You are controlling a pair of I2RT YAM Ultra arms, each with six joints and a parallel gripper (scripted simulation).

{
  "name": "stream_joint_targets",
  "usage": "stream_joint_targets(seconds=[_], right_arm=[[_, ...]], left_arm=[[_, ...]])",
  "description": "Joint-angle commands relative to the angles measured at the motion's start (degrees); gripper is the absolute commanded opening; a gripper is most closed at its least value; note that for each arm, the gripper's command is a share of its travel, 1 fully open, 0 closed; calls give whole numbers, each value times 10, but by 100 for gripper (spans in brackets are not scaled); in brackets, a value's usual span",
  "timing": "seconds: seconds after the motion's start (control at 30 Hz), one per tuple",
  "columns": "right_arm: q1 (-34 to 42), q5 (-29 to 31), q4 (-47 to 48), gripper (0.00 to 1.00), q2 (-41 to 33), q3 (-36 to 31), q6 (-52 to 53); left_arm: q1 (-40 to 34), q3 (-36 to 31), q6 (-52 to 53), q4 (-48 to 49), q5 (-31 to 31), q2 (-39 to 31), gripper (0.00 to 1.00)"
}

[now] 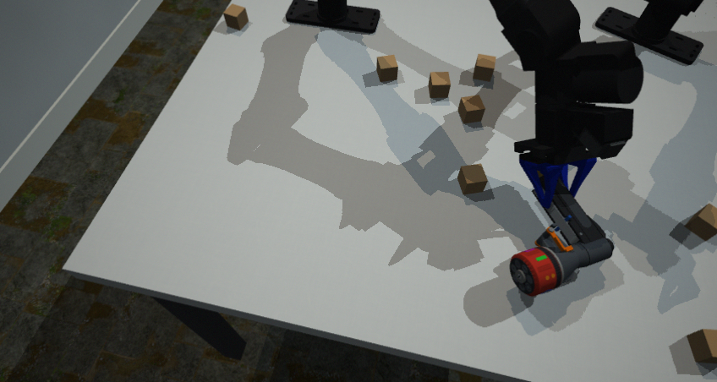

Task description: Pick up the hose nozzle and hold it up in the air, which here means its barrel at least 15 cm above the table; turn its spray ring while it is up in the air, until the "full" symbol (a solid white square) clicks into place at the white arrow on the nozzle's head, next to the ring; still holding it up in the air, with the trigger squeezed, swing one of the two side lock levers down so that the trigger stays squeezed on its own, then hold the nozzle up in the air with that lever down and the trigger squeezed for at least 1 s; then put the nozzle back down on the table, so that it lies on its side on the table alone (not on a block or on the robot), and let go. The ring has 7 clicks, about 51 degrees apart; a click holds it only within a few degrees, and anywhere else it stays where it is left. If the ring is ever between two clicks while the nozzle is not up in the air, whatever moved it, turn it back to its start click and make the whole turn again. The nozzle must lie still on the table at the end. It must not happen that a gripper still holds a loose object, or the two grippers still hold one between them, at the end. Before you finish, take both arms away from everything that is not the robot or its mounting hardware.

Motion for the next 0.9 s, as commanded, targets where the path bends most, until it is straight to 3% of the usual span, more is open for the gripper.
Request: stream_joint_targets(seconds=[0.0,0.87], right_arm=[[-4,17,57,36,-22,-10,-7],[-3,19,88,36,-23,-12,-10]], left_arm=[[-4,17,2,1,-2,-15,100],[-4,17,2,1,-2,-15,100]])
